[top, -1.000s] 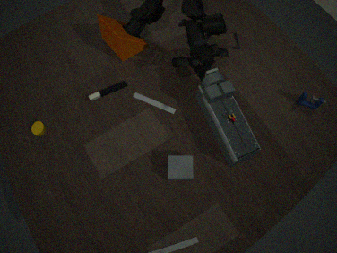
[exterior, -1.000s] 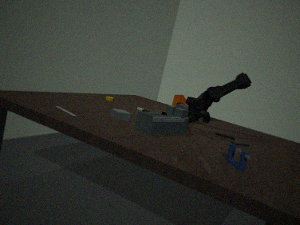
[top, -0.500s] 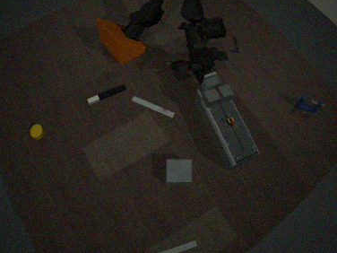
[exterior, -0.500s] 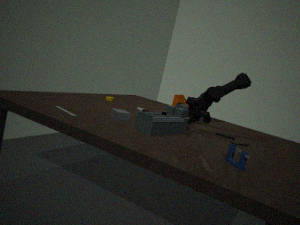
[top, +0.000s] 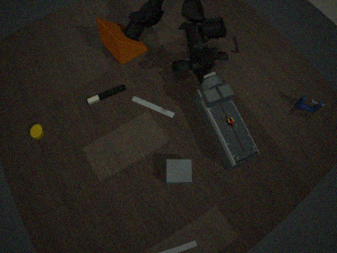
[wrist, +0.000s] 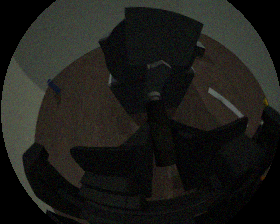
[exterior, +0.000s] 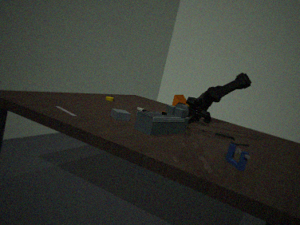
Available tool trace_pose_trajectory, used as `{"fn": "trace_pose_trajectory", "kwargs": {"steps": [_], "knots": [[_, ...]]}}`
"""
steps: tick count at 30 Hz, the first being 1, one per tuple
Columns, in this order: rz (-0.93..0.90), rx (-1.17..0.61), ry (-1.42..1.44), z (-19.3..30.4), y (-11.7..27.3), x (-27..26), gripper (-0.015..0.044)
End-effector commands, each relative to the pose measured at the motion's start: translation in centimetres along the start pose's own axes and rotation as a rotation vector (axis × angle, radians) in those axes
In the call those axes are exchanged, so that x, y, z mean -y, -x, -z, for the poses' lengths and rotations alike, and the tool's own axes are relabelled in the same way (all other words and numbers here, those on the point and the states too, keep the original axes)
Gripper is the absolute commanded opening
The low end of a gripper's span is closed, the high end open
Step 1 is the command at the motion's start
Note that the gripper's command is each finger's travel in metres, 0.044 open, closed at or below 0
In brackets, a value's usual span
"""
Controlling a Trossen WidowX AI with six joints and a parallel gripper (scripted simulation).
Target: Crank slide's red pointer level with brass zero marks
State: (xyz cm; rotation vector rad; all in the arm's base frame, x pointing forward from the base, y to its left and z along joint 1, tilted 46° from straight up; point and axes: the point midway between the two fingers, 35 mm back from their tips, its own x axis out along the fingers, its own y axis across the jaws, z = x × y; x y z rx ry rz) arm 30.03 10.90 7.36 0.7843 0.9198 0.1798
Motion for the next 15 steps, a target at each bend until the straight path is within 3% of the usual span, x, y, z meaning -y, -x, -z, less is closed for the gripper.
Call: {"fn": "trace_pose_trajectory", "kwargs": {"steps": [1,15], "knots": [[-0.025,-0.002,0.010,-0.11,0.14,-0.90,0.0000],[-0.025,-0.002,0.010,-0.17,0.23,-1.08,0.0000]]}}
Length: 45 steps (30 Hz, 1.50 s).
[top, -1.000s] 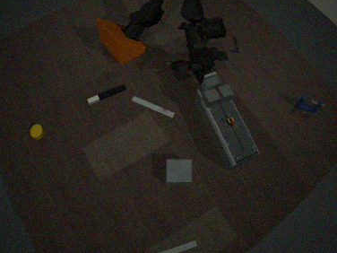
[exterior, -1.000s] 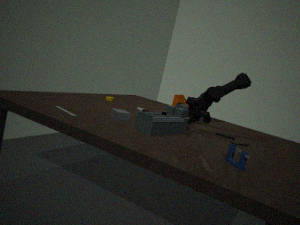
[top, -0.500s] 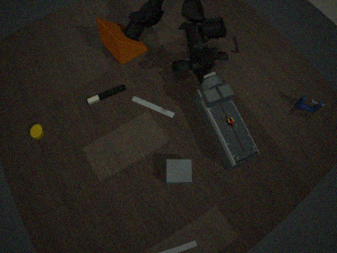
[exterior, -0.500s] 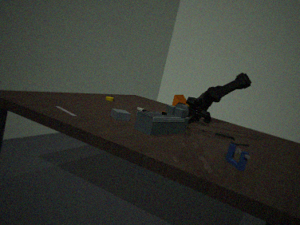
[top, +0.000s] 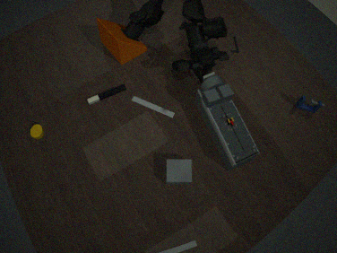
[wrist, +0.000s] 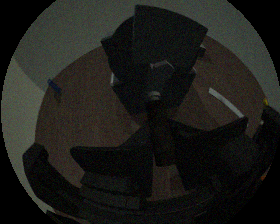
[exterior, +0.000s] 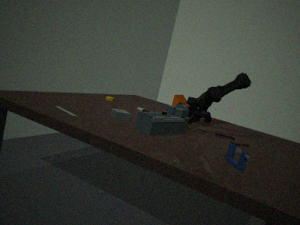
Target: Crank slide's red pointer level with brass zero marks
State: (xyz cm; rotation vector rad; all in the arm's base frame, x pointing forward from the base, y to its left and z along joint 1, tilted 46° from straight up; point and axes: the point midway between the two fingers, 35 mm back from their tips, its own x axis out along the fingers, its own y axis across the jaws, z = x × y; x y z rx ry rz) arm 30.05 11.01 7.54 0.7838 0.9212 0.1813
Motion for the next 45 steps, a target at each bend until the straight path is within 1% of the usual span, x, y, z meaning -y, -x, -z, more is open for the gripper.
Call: {"fn": "trace_pose_trajectory", "kwargs": {"steps": [1,45], "knots": [[-0.025,0.000,0.009,-0.16,0.19,-0.89,0.0000],[-0.025,0.000,0.009,-0.65,0.84,-1.76,0.0000]]}}
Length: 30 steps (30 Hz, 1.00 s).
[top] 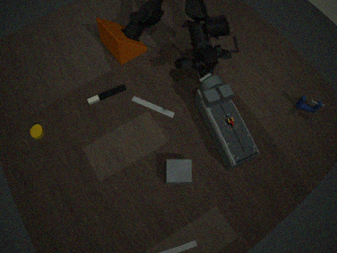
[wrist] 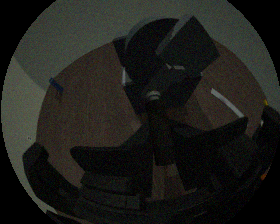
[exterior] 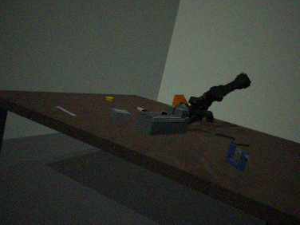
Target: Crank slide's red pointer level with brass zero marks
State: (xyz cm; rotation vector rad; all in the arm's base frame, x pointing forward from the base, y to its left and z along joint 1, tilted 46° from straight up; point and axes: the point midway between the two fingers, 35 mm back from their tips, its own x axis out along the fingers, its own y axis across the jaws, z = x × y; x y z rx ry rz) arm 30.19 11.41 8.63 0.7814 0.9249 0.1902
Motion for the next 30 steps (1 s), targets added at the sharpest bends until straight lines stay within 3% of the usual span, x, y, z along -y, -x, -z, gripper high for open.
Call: {"fn": "trace_pose_trajectory", "kwargs": {"steps": [1,30], "knots": [[-0.020,0.007,0.005,-0.4,0.4,-0.7,0.0000],[-0.020,0.007,0.005,-1.8,1.9,-1.3,0.0000]]}}
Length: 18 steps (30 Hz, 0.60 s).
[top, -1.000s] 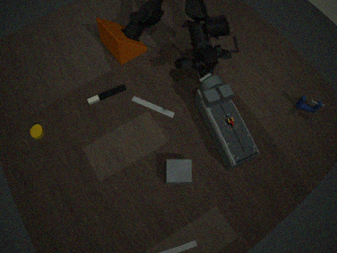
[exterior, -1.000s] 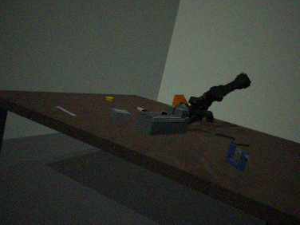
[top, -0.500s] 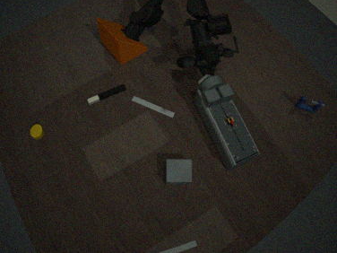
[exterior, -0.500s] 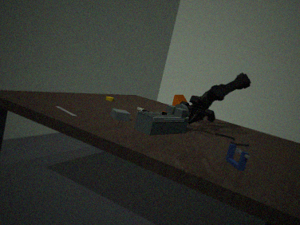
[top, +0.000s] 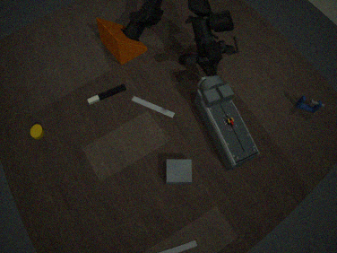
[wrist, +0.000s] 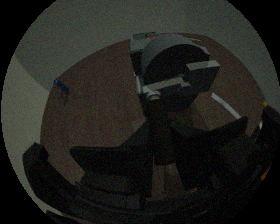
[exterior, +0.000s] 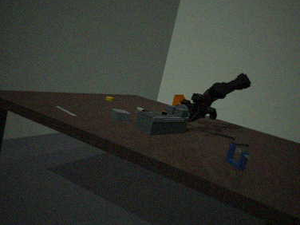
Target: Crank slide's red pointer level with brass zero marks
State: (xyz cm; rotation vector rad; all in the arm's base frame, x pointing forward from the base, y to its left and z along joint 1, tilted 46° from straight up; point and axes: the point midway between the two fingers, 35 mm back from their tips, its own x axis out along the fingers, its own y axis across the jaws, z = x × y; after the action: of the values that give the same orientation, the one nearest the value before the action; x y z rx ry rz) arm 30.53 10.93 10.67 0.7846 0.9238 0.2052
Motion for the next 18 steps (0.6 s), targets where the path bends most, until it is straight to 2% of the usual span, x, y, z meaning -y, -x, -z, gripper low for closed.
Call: {"fn": "trace_pose_trajectory", "kwargs": {"steps": [1,18], "knots": [[-0.006,0.012,0.002,-0.6,0.7,-0.2,0.0000],[-0.005,0.012,0.003,-2.1,2.1,0.9,0.0000]]}}
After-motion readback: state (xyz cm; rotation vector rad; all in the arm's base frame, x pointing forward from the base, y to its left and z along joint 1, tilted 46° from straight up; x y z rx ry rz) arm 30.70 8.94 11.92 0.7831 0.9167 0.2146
